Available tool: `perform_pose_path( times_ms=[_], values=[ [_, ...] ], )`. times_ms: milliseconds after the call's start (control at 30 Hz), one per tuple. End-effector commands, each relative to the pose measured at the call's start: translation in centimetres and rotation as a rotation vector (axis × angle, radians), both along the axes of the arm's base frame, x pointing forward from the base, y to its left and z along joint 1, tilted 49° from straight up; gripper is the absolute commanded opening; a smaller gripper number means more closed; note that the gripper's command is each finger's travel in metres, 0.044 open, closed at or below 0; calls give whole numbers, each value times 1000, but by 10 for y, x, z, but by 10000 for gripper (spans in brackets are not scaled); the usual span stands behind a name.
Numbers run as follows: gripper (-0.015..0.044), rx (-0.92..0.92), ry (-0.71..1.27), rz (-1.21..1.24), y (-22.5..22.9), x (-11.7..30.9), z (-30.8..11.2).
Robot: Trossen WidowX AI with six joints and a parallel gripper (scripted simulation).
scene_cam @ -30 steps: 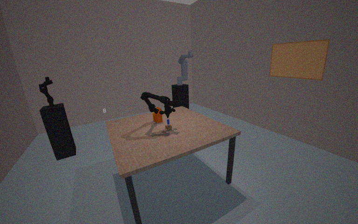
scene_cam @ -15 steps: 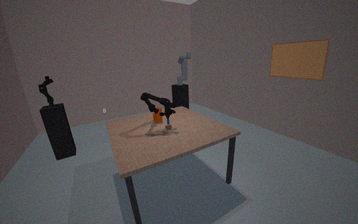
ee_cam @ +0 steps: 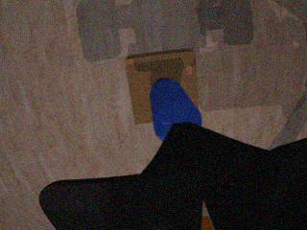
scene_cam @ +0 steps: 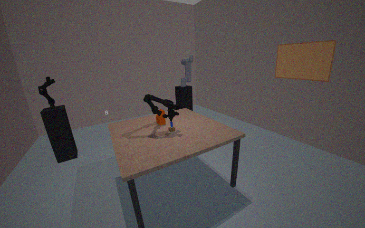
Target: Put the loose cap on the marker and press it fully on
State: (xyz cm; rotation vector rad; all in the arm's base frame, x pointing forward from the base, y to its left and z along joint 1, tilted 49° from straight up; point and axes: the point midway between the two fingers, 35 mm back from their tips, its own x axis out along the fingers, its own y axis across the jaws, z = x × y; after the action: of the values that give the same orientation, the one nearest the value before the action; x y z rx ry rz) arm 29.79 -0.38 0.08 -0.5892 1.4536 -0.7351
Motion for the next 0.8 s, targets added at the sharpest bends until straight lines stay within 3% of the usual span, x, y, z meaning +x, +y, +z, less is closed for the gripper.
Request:
perform_pose_path(
  times_ms=[0, 100, 333, 767],
  values=[
    [0, 12, -9, 6, 36, 5, 27],
    [0, 9, -6, 5, 62, 2, 51],
    [0, 8, -6, 4, 64, 2, 53],
    [341, 8, -6, 4, 64, 2, 53]
  ],
)
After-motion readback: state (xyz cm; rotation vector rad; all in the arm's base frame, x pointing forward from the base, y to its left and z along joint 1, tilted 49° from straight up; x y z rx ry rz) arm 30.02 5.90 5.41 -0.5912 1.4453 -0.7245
